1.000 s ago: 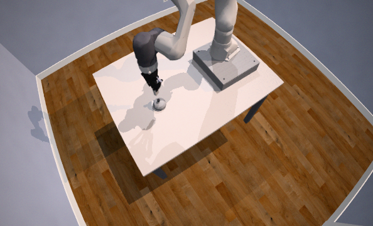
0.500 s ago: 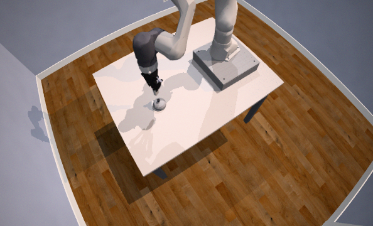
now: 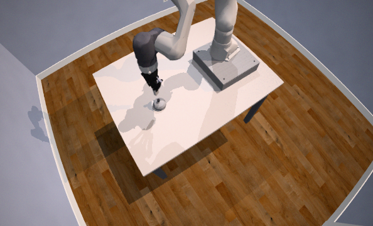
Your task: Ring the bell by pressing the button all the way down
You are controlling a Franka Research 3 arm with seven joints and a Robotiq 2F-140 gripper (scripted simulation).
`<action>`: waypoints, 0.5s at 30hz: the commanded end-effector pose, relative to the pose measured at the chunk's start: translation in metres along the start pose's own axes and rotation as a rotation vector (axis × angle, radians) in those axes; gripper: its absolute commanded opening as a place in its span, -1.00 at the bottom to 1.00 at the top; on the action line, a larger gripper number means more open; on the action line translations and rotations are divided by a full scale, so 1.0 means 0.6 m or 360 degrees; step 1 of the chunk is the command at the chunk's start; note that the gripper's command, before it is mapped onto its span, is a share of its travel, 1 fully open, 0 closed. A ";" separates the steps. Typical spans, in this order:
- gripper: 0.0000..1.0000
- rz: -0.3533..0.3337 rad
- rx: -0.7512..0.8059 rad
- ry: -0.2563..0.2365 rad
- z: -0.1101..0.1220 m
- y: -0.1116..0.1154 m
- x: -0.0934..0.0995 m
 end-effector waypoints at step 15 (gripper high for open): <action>-1.00 0.0001 -0.0011 0.0003 0.002 0.001 -0.015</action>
Point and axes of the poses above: the point where the finger pads meet when closed, its own x axis back along the fingers, its own z axis across the jaws, y = z × x, the point moved 5 cm from there along x, back along the fingers, and after that the axes turned 1 degree about x, right-handed, at the moved point
